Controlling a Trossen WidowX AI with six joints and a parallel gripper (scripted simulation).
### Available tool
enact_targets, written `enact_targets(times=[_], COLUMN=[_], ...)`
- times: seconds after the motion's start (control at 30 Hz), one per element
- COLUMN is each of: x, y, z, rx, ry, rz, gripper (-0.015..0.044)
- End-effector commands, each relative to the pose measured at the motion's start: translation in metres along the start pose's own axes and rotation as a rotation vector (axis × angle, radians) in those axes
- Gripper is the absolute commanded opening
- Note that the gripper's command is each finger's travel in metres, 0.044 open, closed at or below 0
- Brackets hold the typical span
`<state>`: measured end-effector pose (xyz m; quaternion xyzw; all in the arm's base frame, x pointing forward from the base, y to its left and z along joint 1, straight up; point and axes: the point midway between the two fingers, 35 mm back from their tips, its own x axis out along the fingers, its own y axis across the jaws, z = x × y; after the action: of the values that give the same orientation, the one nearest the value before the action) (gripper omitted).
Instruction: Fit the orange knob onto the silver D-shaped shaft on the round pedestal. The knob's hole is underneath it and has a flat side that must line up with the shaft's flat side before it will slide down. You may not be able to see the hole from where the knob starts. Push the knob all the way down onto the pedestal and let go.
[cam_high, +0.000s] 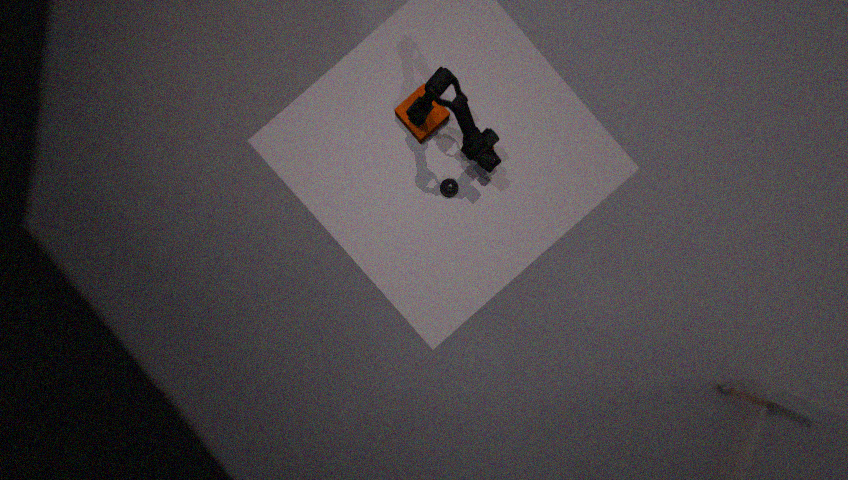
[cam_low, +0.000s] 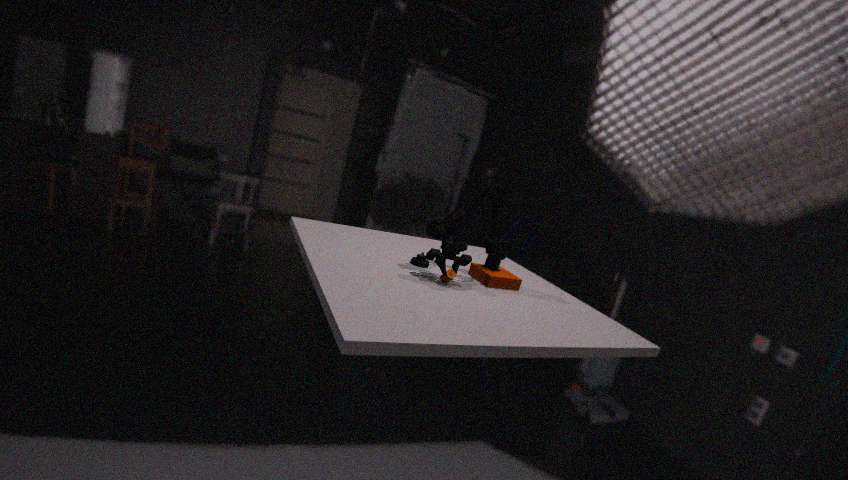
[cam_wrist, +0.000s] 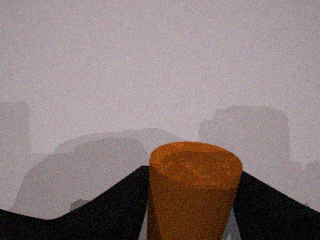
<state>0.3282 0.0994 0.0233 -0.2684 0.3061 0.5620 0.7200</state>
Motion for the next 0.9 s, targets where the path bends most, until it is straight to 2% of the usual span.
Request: enact_targets(times=[0.0, 0.87], x=[-0.002, -0.015], y=[0.003, 0.004], z=[-0.006, -0.032], rx=[0.004, 0.007], ry=[-0.074, -0.495], rz=[0.005, 0.004], gripper=[0.0179, 0.0179])
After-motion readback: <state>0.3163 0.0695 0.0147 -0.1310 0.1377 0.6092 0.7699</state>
